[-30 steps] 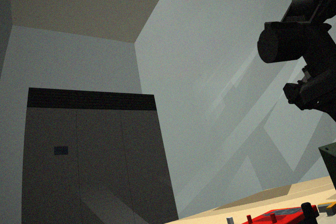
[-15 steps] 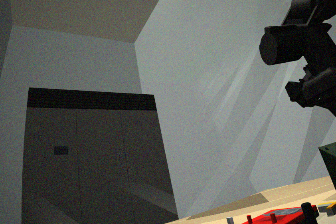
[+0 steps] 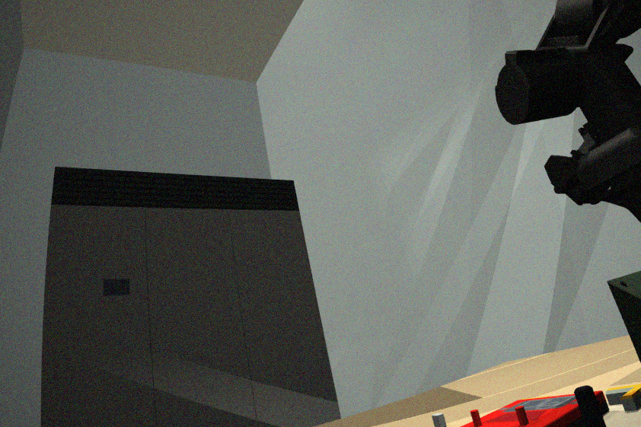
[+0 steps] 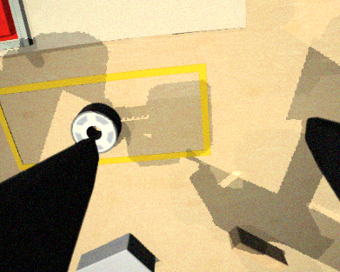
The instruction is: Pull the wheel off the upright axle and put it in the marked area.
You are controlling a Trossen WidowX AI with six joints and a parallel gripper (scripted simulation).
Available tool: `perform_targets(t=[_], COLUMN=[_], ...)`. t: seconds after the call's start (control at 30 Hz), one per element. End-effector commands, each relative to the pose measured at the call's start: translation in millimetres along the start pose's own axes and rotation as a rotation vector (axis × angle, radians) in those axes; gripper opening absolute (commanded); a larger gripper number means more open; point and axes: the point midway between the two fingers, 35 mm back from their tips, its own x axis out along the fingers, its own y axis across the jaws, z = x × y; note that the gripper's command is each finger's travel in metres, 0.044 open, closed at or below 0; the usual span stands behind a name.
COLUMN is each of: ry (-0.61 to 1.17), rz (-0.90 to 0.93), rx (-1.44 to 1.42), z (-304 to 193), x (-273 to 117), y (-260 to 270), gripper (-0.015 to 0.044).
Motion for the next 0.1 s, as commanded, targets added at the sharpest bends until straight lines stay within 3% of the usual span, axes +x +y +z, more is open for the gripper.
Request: perform_targets(t=[0.0, 0.07], ry=[-0.002, -0.002], rz=[-0.003, -0.003], rx=[-0.002, -0.002], z=[0.1, 0.1], x=[0.0, 0.0], y=[-0.9, -0.9], gripper=[0.044, 0.044])
